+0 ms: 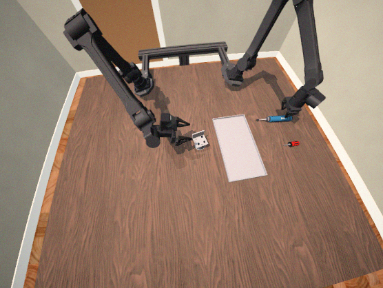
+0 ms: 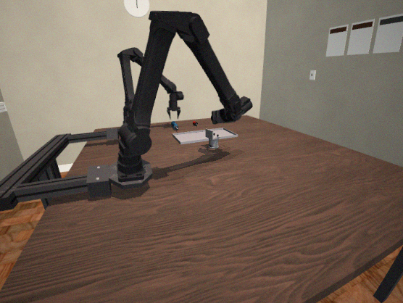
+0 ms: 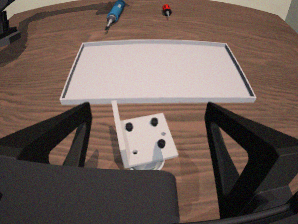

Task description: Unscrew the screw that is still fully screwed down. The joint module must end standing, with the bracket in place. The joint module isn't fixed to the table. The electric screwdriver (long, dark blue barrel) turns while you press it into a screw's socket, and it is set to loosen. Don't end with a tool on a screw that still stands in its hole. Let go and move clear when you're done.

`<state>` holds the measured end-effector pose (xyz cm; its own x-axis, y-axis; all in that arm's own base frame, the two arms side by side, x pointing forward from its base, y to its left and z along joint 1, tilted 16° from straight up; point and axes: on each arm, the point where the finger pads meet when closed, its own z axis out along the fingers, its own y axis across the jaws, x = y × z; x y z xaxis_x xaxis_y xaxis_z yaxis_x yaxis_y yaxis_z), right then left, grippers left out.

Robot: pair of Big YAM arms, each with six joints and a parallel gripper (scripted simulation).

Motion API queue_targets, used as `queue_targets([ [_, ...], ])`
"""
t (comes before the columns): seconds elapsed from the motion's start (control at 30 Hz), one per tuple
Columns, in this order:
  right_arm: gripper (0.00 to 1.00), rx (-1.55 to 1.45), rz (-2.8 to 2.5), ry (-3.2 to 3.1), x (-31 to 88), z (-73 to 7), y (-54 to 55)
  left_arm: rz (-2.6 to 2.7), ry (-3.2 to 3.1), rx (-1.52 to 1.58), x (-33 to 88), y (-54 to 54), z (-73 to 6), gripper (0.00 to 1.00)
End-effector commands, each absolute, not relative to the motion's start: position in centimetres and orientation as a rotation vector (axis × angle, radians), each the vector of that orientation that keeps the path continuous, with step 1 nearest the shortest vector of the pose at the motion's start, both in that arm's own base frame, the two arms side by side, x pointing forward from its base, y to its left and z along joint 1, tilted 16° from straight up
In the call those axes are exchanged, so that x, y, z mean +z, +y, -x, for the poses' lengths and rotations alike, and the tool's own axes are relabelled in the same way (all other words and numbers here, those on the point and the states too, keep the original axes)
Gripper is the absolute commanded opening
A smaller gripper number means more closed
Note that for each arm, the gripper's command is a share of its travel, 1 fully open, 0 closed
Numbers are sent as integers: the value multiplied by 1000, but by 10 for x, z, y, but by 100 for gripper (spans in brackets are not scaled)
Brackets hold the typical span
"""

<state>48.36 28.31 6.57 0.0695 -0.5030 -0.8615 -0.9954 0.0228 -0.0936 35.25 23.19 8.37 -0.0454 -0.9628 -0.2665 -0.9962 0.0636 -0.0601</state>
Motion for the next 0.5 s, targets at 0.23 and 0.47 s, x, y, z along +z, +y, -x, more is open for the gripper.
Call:
queue_targets([
  [0.23, 86, 788, 1589, 1485, 105, -496, 300, 1976, 2077, 194, 96, 237, -362, 65],
  [0.47, 86, 747, 1607, 1488, 103, -501, 288, 1976, 2077, 194, 96, 237, -362, 65],
])
